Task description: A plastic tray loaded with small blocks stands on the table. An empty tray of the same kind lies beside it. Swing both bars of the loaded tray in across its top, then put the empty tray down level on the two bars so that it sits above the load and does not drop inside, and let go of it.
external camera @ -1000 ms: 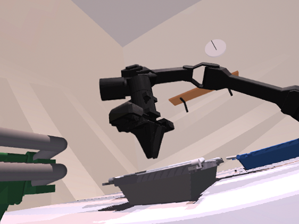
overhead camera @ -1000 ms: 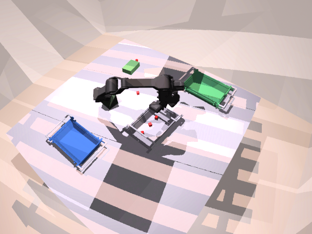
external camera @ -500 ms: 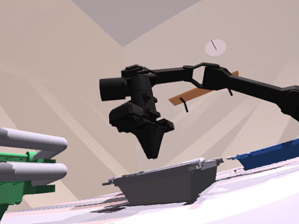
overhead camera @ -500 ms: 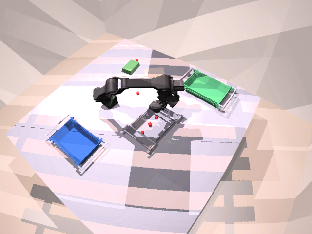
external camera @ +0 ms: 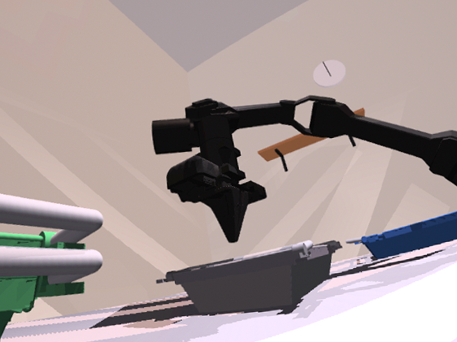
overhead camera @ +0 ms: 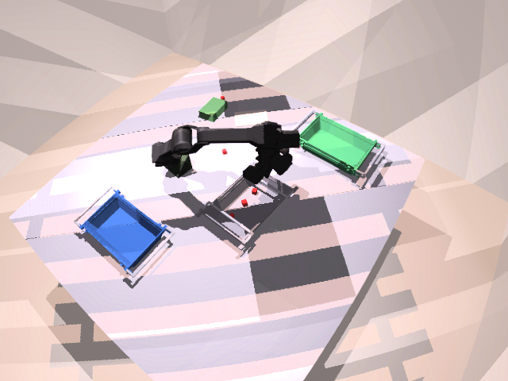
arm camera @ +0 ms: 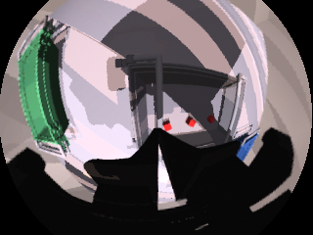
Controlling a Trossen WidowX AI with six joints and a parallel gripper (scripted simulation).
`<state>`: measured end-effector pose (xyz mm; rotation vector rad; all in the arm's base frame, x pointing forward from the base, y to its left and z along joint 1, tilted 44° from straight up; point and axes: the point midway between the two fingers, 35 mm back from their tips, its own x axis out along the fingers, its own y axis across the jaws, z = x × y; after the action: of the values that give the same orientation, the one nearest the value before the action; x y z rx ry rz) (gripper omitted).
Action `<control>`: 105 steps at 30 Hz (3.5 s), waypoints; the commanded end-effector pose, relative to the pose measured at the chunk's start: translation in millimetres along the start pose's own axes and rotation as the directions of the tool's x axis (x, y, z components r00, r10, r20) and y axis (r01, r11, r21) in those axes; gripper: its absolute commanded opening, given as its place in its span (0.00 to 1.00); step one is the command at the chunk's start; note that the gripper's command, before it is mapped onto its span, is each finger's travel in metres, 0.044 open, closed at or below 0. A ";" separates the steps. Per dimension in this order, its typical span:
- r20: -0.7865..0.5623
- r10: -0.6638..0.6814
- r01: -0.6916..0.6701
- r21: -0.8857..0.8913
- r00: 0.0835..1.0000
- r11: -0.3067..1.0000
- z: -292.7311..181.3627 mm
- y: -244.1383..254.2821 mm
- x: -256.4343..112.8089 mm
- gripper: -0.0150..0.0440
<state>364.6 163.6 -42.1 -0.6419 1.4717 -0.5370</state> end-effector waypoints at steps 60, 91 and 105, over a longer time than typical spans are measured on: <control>-0.008 -0.003 0.003 -0.009 1.000 1.000 0.8 -13.1 -9.4 0.83; 0.006 0.024 -0.023 -0.076 1.000 0.997 -223.5 -378.0 -21.2 1.00; -0.015 -0.019 0.018 -0.083 1.000 0.996 -278.6 -383.3 -12.3 1.00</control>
<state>110.4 -123.4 235.4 -0.7140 1.5039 -0.4971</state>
